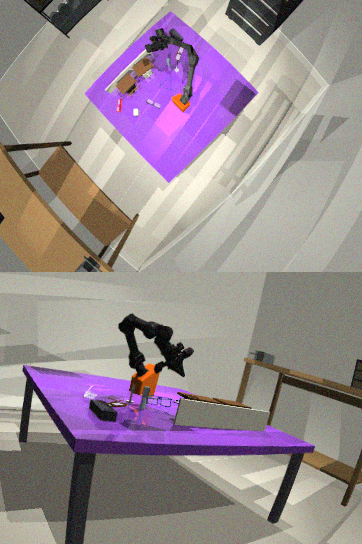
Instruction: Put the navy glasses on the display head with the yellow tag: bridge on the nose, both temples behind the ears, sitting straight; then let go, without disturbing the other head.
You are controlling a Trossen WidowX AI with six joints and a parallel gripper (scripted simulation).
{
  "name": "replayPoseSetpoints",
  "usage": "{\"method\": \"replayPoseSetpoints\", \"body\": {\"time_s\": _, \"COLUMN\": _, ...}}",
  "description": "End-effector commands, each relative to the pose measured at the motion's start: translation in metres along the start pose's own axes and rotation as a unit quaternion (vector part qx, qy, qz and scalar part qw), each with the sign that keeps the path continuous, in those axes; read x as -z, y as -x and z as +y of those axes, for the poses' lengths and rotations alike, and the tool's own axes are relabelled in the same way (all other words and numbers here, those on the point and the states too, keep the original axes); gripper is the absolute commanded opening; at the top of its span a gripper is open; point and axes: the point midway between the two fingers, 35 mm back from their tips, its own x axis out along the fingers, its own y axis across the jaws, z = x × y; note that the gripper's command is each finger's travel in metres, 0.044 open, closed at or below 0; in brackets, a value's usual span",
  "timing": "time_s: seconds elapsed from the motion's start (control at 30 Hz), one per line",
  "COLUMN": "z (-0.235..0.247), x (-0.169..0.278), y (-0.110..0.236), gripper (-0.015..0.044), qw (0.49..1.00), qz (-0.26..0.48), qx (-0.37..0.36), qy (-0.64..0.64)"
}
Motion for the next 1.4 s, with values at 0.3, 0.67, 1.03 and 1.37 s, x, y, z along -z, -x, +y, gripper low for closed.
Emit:
{"method": "replayPoseSetpoints", "body": {"time_s": 0.3, "z": -0.061, "x": 0.097, "y": 0.058, "gripper": 0.0, "qw": 0.91, "qz": 0.267, "qx": 0.305, "qy": 0.092}}
{"method": "replayPoseSetpoints", "body": {"time_s": 0.67, "z": -0.061, "x": 0.097, "y": 0.058, "gripper": 0.0, "qw": 0.91, "qz": 0.267, "qx": 0.305, "qy": 0.092}}
{"method": "replayPoseSetpoints", "body": {"time_s": 1.03, "z": -0.069, "x": 0.102, "y": 0.048, "gripper": 0.0, "qw": 0.91, "qz": 0.267, "qx": 0.305, "qy": 0.092}}
{"method": "replayPoseSetpoints", "body": {"time_s": 1.37, "z": -0.079, "x": 0.109, "y": 0.037, "gripper": 0.0, "qw": 0.91, "qz": 0.266, "qx": 0.305, "qy": 0.092}}
